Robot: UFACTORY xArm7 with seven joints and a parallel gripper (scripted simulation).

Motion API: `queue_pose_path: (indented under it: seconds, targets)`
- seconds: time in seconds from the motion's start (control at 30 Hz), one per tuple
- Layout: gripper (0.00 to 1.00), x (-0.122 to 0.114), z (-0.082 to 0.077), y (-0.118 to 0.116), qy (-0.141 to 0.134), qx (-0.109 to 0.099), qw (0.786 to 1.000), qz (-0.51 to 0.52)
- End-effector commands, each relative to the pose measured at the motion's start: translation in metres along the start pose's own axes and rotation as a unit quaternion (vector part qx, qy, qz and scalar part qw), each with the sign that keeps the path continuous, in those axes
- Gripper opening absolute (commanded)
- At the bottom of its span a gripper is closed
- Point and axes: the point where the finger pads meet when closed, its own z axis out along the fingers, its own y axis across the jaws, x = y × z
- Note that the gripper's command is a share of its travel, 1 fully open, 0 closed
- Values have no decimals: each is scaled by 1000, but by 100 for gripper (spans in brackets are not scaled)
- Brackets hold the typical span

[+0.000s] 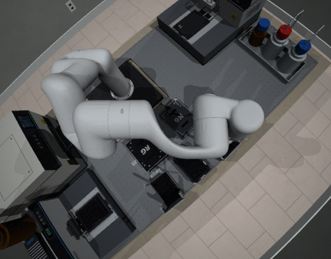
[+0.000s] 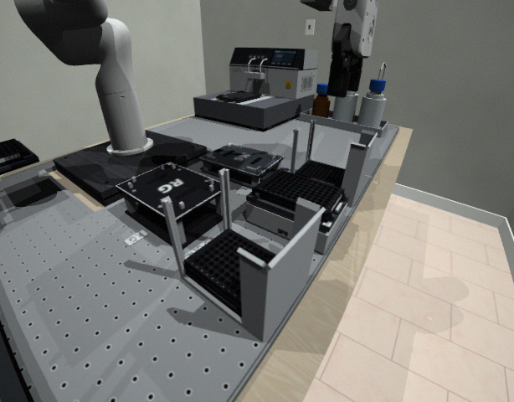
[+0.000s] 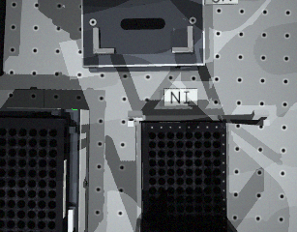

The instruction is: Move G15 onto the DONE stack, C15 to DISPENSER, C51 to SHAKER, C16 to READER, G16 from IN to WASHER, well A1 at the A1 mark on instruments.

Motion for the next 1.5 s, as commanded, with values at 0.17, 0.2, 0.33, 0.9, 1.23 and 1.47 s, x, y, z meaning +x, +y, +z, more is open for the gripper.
queue_pose_path:
  seconds: [0.17, 0.2, 0.33, 0.9, 1.23, 1.47]
  targets:
    - [100, -1, 10, 1, -2, -1, 1000, 0]
    - [100, -1, 11, 1, -2, -1, 1000, 0]
    - [100, -1, 15, 1, -2, -1, 1000, 0]
    - [100, -1, 35, 1, -2, -1, 1000, 0]
    - [100, -1, 47, 1, -2, -1, 1000, 0]
    - [100, -1, 55, 1, -2, -1, 1000, 0]
